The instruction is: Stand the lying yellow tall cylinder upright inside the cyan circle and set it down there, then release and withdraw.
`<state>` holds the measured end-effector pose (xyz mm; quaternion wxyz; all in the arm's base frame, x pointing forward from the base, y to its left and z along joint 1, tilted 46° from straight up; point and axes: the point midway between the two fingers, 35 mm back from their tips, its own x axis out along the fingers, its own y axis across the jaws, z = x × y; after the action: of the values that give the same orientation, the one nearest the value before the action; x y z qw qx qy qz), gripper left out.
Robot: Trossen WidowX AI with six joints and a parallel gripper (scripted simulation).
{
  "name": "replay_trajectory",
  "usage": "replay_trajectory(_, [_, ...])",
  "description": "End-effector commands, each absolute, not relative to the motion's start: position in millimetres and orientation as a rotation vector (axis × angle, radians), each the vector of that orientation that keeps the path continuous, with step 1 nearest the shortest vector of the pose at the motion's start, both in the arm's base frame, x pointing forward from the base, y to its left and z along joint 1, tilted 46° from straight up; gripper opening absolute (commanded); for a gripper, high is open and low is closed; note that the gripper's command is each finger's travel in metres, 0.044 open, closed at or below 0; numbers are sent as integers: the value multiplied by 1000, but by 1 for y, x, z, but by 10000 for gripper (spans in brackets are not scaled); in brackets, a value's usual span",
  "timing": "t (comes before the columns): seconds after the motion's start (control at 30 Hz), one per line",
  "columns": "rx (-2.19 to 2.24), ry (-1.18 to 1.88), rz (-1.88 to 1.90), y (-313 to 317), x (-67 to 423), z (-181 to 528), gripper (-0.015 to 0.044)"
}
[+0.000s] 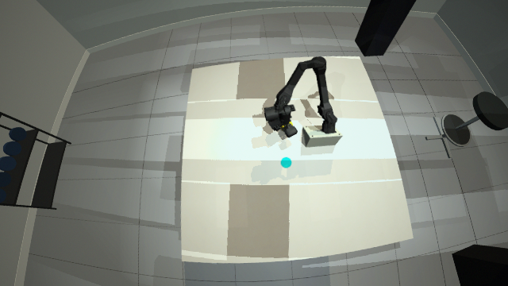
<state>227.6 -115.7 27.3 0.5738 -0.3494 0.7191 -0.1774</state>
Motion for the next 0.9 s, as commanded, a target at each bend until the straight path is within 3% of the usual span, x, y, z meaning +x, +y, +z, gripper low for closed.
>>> replay_trajectory(0.0, [-827,1690,-416,-117,226,26,105])
replay_trajectory(0.87, [-819,1689,-402,-68,239,71,105])
